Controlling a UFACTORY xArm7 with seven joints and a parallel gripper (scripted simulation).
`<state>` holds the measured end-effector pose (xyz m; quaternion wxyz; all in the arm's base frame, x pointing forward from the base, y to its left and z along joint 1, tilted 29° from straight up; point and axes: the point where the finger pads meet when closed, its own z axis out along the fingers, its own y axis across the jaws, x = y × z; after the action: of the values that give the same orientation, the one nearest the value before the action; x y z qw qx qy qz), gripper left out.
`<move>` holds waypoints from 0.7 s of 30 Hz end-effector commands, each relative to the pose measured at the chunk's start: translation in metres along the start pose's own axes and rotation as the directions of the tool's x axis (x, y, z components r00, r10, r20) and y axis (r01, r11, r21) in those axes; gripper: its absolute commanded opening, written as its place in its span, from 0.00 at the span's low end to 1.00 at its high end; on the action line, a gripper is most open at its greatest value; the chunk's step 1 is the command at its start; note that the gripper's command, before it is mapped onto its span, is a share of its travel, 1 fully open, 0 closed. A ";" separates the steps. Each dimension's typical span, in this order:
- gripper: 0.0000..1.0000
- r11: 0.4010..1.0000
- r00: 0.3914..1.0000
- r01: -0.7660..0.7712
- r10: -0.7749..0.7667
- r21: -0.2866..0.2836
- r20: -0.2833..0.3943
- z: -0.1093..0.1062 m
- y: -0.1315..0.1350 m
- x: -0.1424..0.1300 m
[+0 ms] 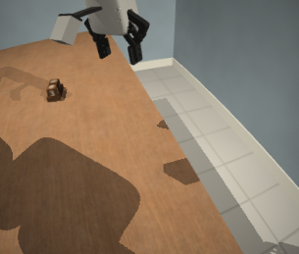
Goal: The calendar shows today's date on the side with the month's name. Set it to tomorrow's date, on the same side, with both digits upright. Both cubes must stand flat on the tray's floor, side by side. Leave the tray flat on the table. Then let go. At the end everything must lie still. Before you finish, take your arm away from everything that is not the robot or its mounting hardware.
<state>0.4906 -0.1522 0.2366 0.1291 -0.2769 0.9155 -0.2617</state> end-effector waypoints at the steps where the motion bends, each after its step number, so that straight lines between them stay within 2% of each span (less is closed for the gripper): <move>1: 1.00 0.985 0.985 0.170 -0.170 -0.031 0.007 -0.001 0.069 -0.015; 3: 1.00 0.984 0.985 0.174 -0.174 -0.031 0.007 -0.001 0.071 -0.015; 4: 1.00 0.966 0.967 0.254 -0.254 -0.045 0.008 0.000 0.102 -0.016; 5: 1.00 0.957 0.958 0.286 -0.286 -0.051 0.009 0.000 0.115 -0.016; 7: 1.00 0.952 0.954 0.301 -0.301 -0.053 0.009 0.001 0.120 -0.015; 8: 1.00 0.925 0.927 0.375 -0.376 -0.065 0.009 0.001 0.149 -0.012; 9: 1.00 0.912 0.914 0.405 -0.405 -0.069 0.009 0.001 0.160 -0.010; 11: 1.00 0.908 0.910 0.414 -0.414 -0.071 0.010 0.001 0.164 -0.009; 12: 1.00 0.868 0.871 0.490 -0.491 -0.082 0.010 0.002 0.192 -0.002; 15: 1.00 0.857 0.860 0.509 -0.510 -0.084 0.009 0.002 0.200 0.000; 16: 1.00 0.806 0.810 0.585 -0.587 -0.095 0.009 0.003 0.228 0.011; 18: 1.00 0.806 0.810 0.585 -0.587 -0.095 0.009 0.003 0.228 0.011; 19: 1.00 0.760 0.764 0.642 -0.645 -0.103 0.007 0.004 0.250 0.022; 20: 1.00 0.760 0.764 0.642 -0.645 -0.103 0.007 0.004 0.250 0.022; 21: 1.00 0.722 0.727 0.683 -0.686 -0.108 0.005 0.005 0.265 0.031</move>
<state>0.3843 -0.0039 0.1054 0.0168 -0.5471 0.7993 -0.2481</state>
